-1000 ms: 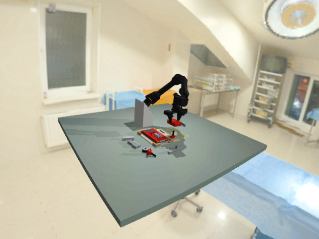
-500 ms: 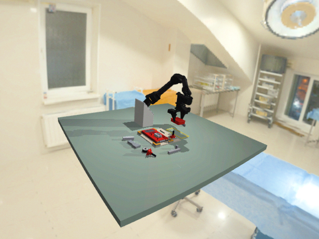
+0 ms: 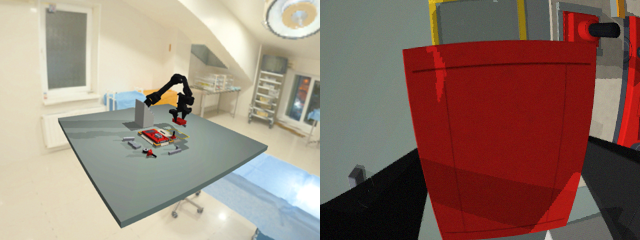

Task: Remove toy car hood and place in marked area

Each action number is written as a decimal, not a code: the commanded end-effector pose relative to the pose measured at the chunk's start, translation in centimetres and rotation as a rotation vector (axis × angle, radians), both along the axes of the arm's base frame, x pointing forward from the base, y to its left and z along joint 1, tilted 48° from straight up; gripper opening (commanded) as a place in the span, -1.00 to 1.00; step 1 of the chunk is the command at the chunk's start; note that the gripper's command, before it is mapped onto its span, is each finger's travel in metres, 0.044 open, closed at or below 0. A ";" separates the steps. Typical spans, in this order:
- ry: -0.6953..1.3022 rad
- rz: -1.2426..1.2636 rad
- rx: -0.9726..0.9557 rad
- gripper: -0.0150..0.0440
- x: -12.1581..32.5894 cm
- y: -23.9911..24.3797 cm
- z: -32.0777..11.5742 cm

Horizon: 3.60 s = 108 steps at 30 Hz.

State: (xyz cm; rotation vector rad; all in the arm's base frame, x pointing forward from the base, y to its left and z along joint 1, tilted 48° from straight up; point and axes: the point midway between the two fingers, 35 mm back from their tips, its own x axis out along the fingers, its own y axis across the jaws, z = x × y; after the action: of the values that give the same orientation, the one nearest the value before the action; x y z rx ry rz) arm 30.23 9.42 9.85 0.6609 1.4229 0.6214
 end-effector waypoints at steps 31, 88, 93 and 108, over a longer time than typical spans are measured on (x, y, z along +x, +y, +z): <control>0.003 -0.003 0.001 -0.49 0.3 1.5 -1.4; 0.002 -0.003 0.003 -0.49 0.4 4.2 -3.7; 0.002 -0.003 0.004 -0.49 0.4 4.4 -3.9; 0.002 -0.003 0.006 -0.49 0.4 5.1 -4.5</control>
State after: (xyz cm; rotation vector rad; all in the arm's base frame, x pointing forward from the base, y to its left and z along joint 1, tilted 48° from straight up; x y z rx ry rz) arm 30.63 14.39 5.58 0.6669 1.4202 0.6288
